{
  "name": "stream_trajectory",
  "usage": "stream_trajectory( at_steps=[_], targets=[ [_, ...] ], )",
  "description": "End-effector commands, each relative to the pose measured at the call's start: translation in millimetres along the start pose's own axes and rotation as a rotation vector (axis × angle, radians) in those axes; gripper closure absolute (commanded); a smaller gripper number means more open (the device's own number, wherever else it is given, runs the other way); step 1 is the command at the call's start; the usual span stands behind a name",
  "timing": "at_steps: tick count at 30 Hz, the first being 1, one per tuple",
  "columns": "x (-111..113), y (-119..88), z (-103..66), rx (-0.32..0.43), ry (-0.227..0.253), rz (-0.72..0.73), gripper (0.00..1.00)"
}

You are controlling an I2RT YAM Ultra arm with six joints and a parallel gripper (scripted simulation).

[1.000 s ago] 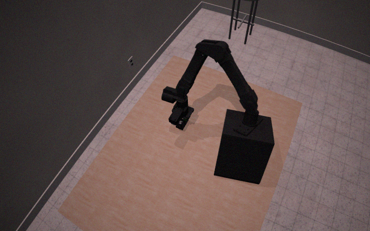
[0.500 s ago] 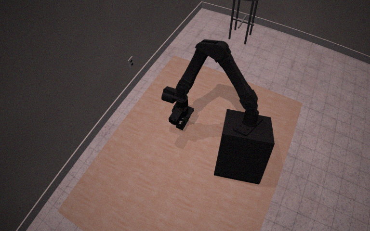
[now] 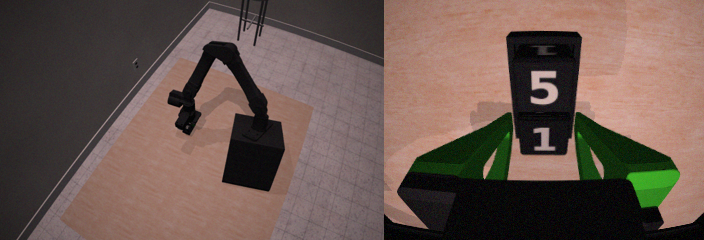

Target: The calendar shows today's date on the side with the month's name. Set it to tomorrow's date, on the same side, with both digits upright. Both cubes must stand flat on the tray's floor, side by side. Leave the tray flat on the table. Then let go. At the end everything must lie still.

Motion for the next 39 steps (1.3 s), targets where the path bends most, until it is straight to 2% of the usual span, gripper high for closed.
stream_trajectory(
  at_steps=[1,11,21,25,34,35,39],
  targets=[
    [-3,1,-2.4,-0.005,-0.009,0.0,0.55],
    [-3,1,-16.0,-0.005,-0.009,0.0,0.55],
    [-2,1,-68.6,-0.006,-0.009,0.0,0.55],
    [-2,1,-84.6,-0.006,-0.009,0.0,0.55],
    [-2,1,-92.5,-0.006,-0.009,0.0,0.55],
    [-2,1,-92.5,-0.006,-0.009,0.0,0.0],
    [-2,1,-92.5,-0.006,-0.009,0.0,0.0]
  ],
)
Point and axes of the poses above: the point where the finger pads meet when closed, its own z axis out along the fingers, its own x axis across the jaws, y = z × x, the point moved 1 cm from there along -z, back along the fingers, and after that the axes turned 2 degrees about -z, right-handed, at the moved point
